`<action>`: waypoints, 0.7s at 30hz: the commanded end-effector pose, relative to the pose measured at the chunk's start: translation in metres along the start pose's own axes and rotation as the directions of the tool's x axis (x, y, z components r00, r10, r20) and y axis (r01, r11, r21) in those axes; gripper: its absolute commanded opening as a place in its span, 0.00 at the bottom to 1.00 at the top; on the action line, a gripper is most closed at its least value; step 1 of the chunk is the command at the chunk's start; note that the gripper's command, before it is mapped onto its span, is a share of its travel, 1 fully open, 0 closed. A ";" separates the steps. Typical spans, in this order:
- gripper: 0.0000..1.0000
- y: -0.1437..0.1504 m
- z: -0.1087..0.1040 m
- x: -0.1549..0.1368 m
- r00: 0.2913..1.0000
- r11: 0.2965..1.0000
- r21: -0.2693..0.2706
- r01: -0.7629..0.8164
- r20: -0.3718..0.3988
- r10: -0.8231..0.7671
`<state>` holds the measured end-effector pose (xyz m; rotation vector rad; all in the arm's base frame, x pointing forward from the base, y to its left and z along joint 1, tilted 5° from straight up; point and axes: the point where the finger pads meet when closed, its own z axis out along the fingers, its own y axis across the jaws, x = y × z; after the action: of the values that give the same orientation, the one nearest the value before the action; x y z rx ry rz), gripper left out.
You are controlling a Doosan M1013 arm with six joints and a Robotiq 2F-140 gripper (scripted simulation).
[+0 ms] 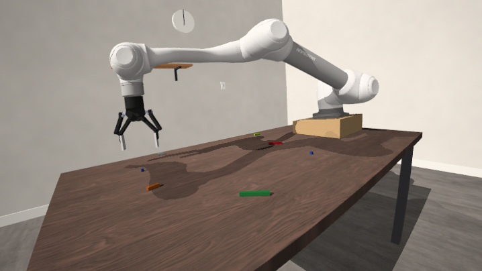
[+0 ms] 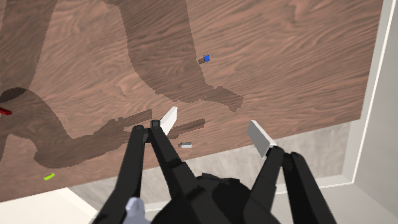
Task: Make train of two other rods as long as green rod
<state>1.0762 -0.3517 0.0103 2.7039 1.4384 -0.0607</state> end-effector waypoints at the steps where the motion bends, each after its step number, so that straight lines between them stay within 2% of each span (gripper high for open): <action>1: 1.00 0.003 0.000 0.002 0.986 0.986 0.006 0.167 -0.003 -0.167; 3: 1.00 0.004 0.000 0.003 0.969 0.969 0.005 0.249 -0.004 -0.249; 5: 1.00 0.004 0.000 0.003 0.969 0.969 0.005 0.249 -0.004 -0.249; 11: 1.00 0.008 0.000 0.005 0.890 0.890 0.004 0.455 -0.005 -0.455; 21: 1.00 0.008 0.000 0.006 0.865 0.865 0.004 0.501 -0.005 -0.501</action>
<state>1.0864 -0.3514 0.0099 2.2526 2.1033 -0.0889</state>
